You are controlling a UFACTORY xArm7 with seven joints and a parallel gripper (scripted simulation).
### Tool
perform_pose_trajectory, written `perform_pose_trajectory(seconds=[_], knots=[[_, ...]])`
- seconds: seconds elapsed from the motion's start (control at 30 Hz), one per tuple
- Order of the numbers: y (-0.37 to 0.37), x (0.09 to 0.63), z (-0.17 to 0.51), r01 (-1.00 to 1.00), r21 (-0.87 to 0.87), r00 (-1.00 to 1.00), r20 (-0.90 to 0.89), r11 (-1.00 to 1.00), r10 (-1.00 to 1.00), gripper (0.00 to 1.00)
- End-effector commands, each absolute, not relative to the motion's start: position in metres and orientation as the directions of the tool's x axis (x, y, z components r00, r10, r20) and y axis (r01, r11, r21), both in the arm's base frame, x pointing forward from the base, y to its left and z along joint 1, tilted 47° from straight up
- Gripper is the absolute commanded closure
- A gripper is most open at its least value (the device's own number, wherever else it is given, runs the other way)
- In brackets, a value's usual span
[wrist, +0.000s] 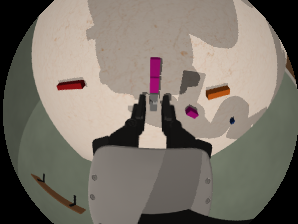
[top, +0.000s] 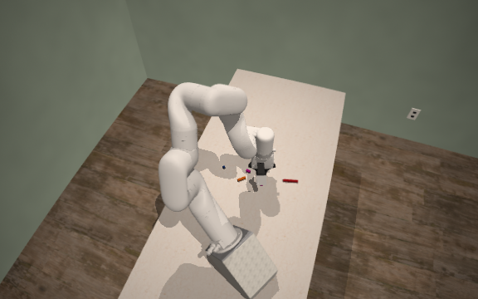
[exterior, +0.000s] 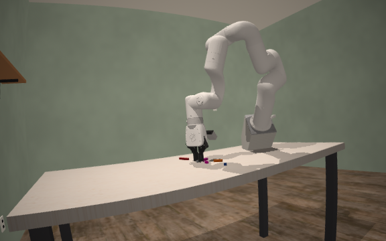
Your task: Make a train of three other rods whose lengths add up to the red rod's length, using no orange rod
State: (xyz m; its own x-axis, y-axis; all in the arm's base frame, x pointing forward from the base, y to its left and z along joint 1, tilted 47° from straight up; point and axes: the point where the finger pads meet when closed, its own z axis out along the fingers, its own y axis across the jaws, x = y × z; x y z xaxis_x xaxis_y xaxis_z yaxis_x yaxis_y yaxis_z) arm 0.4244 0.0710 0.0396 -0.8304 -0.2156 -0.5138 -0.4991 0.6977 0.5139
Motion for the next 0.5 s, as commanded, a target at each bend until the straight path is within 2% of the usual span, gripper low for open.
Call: perform_pose_trajectory(seconds=[0.0, 0.47], knots=[[0.060, 0.422, 0.049, -0.497, 0.512, -0.830, -0.515, 0.700, -0.214, 0.76], [0.019, 0.407, 0.091, -0.497, 0.512, -0.830, -0.515, 0.700, -0.214, 0.76]])
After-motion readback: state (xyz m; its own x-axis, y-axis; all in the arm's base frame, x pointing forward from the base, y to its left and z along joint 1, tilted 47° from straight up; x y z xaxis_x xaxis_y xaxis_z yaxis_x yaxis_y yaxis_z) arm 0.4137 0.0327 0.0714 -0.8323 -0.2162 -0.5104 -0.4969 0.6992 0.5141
